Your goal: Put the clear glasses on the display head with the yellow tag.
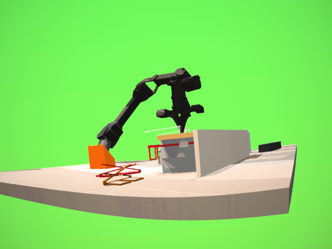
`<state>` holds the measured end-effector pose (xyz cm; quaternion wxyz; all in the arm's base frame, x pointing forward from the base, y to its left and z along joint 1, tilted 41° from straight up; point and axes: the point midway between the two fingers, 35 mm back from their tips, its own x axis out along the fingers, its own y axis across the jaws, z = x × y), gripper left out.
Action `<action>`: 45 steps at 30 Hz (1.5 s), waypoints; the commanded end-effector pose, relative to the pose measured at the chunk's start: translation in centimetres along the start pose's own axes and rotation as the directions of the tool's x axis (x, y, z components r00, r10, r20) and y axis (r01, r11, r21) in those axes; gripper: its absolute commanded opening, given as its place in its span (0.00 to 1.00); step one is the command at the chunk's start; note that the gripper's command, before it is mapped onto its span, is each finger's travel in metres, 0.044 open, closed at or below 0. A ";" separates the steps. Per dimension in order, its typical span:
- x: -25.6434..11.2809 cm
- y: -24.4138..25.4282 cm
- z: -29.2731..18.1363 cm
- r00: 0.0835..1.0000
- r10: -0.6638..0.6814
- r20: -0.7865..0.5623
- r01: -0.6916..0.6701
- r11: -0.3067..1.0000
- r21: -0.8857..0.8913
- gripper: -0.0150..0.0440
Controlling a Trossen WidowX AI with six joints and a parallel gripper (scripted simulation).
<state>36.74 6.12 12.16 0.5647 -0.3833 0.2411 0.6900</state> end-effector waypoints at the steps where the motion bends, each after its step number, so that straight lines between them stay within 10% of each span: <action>1: 0.3 1.2 -3.7 1.000 0.009 0.000 -0.009 1.000 0.003 0.25; 18: 1.3 8.3 -14.9 0.999 0.008 0.053 -0.008 1.000 -0.004 0.25; 45: 3.3 8.5 -15.4 0.998 0.006 0.057 -0.006 1.000 -0.004 0.25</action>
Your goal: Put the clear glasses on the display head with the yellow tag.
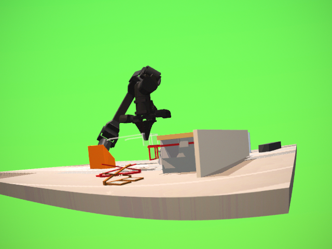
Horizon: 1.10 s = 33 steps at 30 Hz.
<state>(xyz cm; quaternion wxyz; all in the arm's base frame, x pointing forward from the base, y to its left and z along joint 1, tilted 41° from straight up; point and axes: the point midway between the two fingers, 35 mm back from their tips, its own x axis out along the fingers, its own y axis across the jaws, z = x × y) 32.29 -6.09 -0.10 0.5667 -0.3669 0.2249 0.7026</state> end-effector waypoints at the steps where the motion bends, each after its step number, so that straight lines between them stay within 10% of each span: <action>1: 0.5 0.0 0.0 1.000 -0.001 0.005 0.001 1.000 0.004 0.25; 33: 3.6 -0.2 0.0 1.000 -0.002 0.005 0.002 1.000 0.004 0.25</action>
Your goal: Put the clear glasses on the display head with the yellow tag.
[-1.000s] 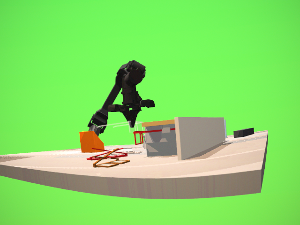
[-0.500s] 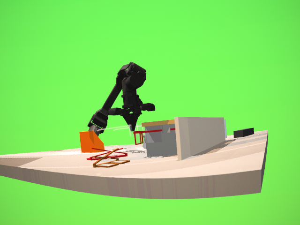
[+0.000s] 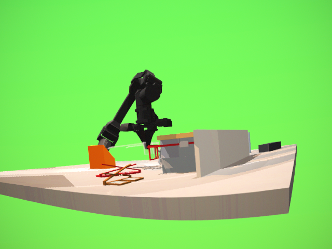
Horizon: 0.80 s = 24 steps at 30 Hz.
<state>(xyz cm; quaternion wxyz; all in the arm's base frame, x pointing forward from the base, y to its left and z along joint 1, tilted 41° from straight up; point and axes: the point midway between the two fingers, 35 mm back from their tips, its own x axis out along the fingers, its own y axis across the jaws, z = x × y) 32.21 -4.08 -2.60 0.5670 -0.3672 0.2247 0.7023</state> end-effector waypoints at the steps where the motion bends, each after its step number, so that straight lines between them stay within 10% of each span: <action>1: 0.5 0.0 0.1 1.000 -0.001 0.005 0.001 1.000 0.004 0.25; 24: 2.7 0.1 0.2 1.000 -0.001 0.007 0.001 1.000 0.004 0.25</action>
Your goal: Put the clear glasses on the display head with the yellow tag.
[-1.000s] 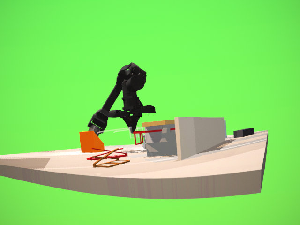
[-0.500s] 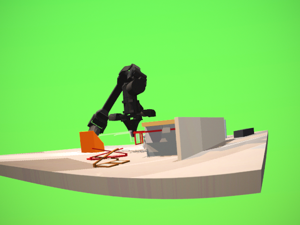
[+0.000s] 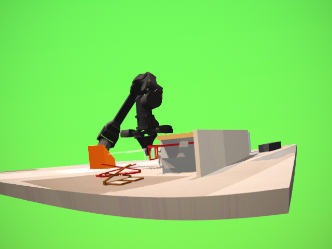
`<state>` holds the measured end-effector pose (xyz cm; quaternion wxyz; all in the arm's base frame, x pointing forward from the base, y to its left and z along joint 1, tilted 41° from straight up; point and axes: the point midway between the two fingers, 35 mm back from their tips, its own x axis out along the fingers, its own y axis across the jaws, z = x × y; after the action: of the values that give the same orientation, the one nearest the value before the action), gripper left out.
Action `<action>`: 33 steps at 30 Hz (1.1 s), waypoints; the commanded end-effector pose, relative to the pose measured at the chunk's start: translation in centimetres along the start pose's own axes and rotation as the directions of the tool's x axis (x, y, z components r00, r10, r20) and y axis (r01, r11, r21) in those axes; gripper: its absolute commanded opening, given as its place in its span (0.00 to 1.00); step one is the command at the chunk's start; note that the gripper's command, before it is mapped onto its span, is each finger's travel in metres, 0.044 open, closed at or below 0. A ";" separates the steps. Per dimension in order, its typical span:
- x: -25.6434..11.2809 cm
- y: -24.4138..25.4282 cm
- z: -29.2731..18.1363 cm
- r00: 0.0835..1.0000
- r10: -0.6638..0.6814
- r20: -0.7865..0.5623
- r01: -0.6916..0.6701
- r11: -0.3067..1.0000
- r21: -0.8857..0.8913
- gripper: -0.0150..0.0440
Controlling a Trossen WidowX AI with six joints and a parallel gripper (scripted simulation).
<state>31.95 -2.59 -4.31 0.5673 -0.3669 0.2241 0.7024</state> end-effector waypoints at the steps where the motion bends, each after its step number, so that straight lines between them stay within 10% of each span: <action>1: 0.5 0.1 0.1 1.000 -0.001 0.006 0.001 1.000 0.004 0.25; 28: 2.9 0.3 0.3 1.000 -0.001 0.009 0.001 1.000 0.004 0.25; 33: 2.6 0.2 0.2 1.000 0.000 0.003 0.000 1.000 -0.001 0.44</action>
<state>31.39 -0.82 -6.20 0.5675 -0.3656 0.2232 0.7032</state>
